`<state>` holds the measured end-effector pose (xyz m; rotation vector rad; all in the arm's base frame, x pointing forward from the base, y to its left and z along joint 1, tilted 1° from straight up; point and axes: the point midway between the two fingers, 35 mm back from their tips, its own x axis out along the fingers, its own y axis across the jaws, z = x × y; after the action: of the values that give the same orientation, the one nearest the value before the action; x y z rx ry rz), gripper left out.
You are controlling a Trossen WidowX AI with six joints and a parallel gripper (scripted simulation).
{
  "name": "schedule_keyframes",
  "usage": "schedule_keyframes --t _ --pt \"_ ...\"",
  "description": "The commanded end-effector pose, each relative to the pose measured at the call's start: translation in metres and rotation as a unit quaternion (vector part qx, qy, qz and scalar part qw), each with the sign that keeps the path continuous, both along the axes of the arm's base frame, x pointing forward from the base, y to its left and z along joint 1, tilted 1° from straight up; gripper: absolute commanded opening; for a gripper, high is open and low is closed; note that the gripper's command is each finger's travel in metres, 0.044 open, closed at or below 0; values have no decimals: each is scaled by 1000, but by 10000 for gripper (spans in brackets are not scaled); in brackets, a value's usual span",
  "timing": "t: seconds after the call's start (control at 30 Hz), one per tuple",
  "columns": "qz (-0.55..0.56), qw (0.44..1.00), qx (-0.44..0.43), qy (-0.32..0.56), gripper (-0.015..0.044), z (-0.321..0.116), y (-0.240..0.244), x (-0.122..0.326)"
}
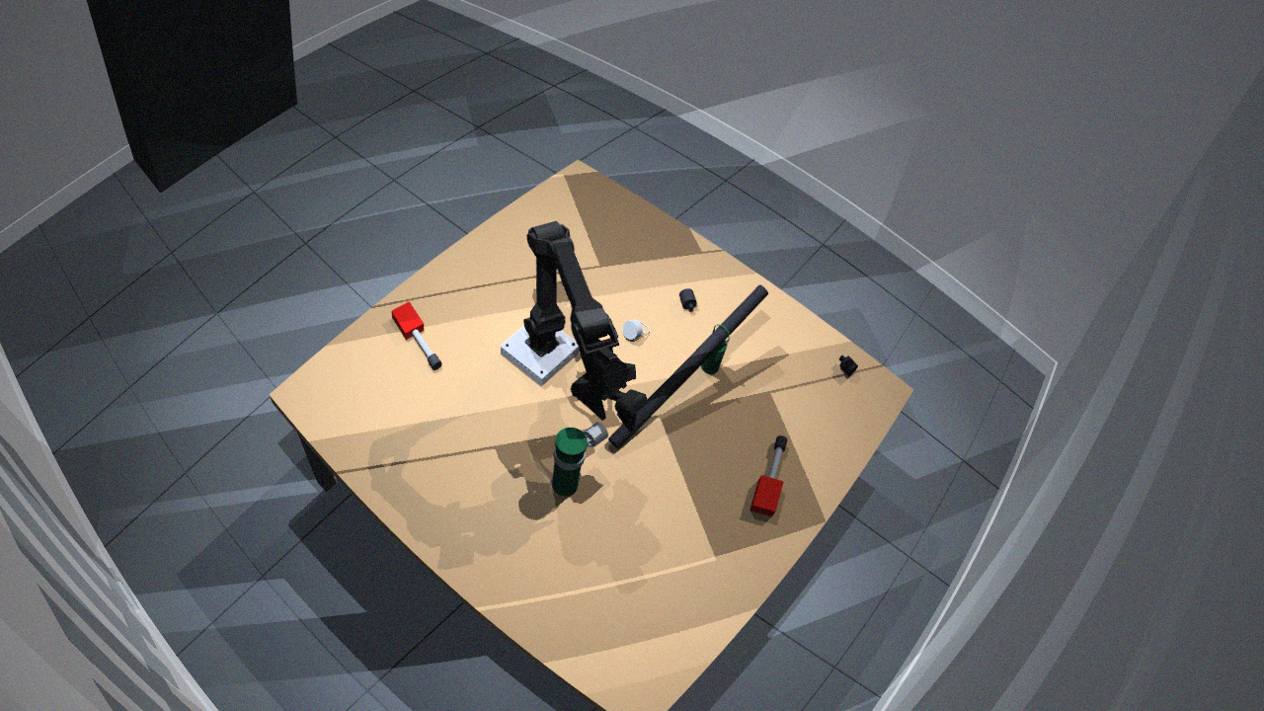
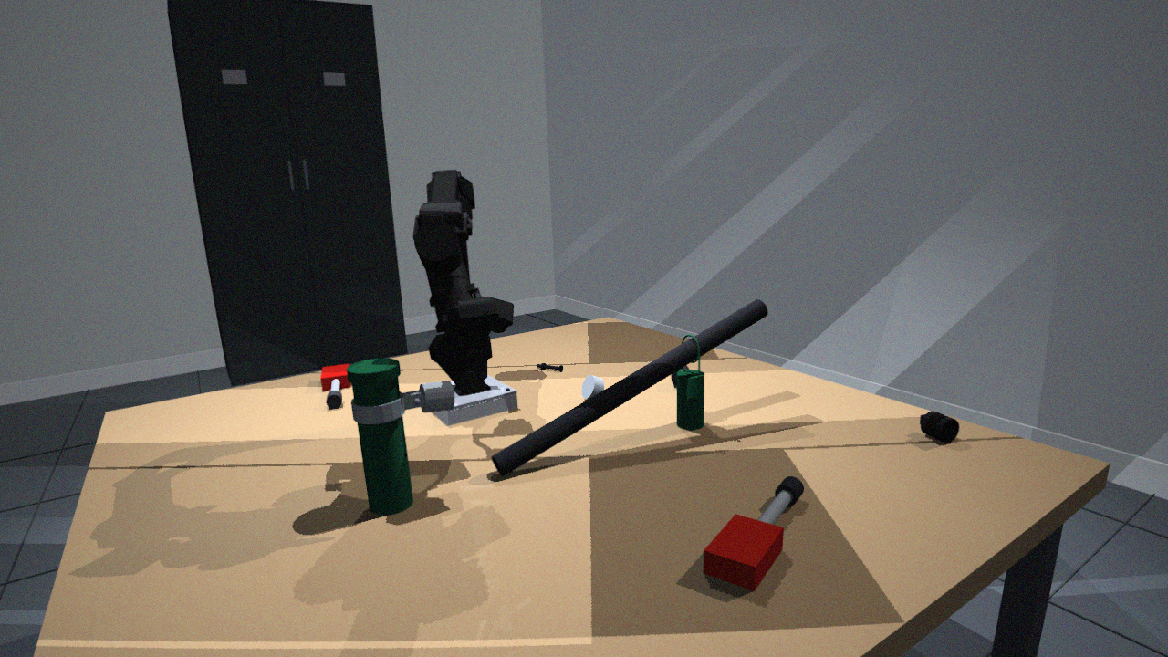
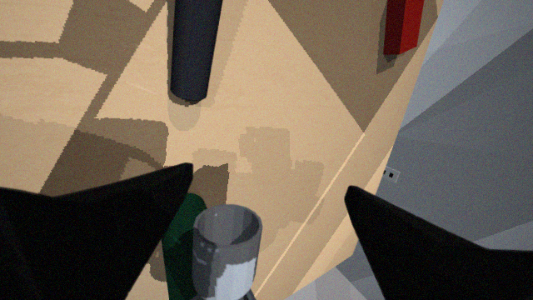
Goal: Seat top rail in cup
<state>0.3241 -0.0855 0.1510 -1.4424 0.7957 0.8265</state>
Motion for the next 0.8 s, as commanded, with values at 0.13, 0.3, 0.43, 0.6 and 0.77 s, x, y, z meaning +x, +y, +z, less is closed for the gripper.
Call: schedule_keyframes --t 0.13,0.3,0.43,0.6,0.77 --pt "-172 979 107 6 440 24 33 2" --pt "-327 923 201 11 440 48 64 -1" --pt "-444 854 272 14 440 67 88 -8" --pt "-544 770 333 18 440 85 110 -17" --pt "-585 728 358 19 440 92 119 -22"
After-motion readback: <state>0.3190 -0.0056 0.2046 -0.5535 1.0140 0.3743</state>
